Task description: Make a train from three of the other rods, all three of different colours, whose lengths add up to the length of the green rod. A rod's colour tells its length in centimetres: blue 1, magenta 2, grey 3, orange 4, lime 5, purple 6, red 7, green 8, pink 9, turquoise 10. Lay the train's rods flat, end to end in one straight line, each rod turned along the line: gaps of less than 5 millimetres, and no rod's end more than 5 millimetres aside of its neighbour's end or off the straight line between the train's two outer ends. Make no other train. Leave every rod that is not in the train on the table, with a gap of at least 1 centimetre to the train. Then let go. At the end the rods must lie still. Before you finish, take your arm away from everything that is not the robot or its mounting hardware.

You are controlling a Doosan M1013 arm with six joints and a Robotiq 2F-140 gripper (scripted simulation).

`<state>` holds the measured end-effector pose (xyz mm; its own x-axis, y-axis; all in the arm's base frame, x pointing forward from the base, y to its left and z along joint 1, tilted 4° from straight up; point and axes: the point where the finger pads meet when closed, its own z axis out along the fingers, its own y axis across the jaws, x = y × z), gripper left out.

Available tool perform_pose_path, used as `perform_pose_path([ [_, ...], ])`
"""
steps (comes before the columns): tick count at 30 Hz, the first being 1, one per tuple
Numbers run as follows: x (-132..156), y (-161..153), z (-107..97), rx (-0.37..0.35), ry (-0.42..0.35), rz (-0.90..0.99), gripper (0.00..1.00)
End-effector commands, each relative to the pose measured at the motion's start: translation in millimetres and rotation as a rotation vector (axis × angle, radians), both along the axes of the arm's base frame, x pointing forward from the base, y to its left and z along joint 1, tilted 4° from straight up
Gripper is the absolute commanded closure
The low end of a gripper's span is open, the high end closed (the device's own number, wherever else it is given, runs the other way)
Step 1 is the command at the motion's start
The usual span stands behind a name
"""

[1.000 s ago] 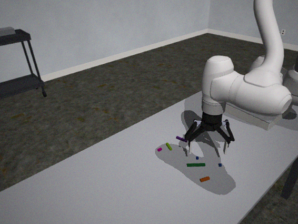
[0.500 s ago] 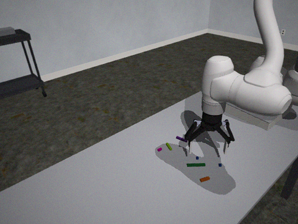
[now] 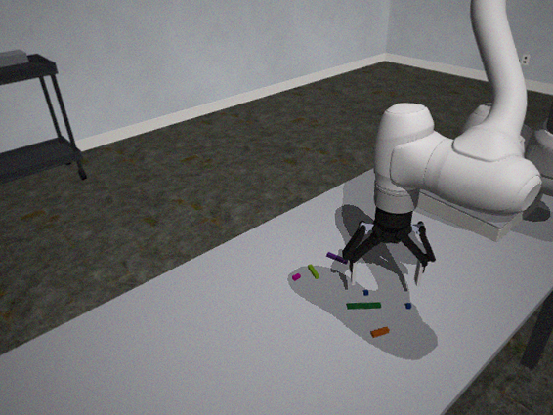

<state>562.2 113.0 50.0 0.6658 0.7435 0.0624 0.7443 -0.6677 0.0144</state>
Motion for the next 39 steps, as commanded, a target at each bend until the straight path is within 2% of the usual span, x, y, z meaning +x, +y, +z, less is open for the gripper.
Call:
perform_pose_path([
  [1, 0.0, 0.0, 0.1, 0.000, 0.000, 0.000, 0.00],
  [39, 3.0, 3.1, 0.4, 0.000, 0.000, 0.000, 0.00],
])
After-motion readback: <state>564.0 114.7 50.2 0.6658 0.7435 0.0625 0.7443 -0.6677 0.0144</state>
